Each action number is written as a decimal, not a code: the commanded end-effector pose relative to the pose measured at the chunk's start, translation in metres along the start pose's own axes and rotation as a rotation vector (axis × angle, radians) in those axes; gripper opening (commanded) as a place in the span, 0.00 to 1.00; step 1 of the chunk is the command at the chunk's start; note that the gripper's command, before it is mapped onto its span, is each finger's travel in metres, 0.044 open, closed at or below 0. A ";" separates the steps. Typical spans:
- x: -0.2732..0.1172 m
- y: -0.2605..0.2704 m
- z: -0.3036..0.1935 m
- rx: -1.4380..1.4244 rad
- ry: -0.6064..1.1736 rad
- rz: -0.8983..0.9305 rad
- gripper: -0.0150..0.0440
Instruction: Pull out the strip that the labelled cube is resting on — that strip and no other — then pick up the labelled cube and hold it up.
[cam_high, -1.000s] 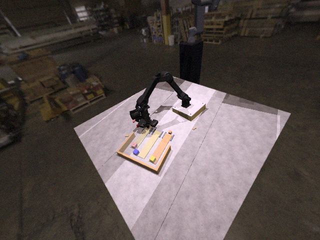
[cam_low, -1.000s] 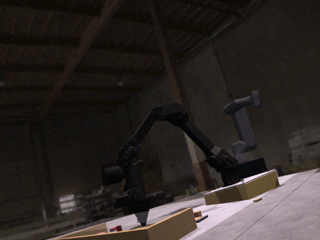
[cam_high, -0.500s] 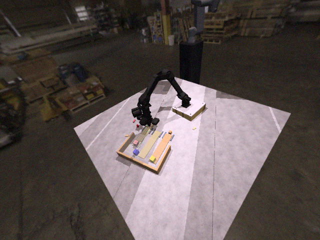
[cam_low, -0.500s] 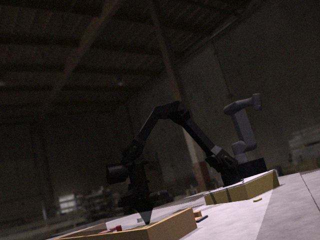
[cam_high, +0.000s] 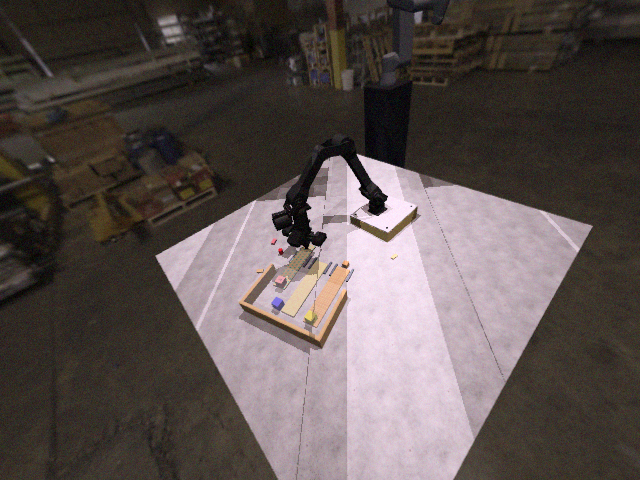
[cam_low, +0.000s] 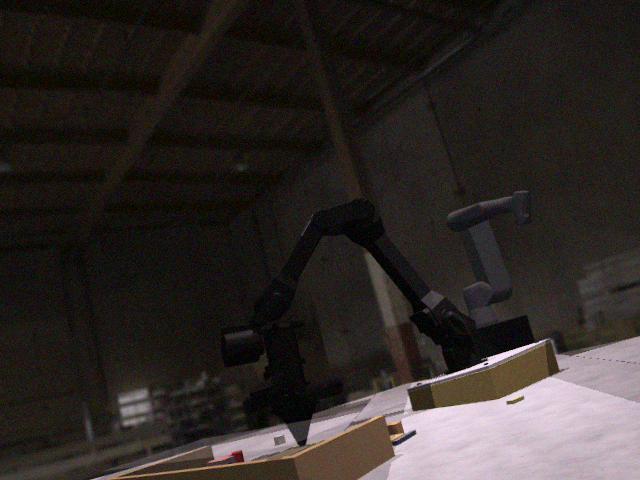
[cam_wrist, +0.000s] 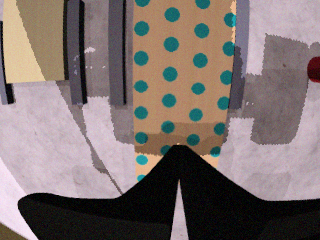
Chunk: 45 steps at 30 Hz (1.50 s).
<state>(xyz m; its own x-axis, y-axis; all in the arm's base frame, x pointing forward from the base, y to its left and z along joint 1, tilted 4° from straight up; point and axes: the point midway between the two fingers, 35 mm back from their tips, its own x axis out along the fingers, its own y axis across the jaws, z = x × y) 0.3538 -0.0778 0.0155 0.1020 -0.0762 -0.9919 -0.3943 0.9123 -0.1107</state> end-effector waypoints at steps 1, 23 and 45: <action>0.006 0.002 -0.014 0.001 0.024 0.013 0.25; 0.006 0.002 -0.048 0.000 0.027 0.012 0.25; 0.005 0.002 -0.081 0.000 0.030 0.012 0.25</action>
<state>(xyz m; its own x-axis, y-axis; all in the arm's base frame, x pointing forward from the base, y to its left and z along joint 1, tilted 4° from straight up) 0.2930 -0.1068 0.0120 0.0992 -0.0802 -0.9918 -0.3964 0.9111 -0.1133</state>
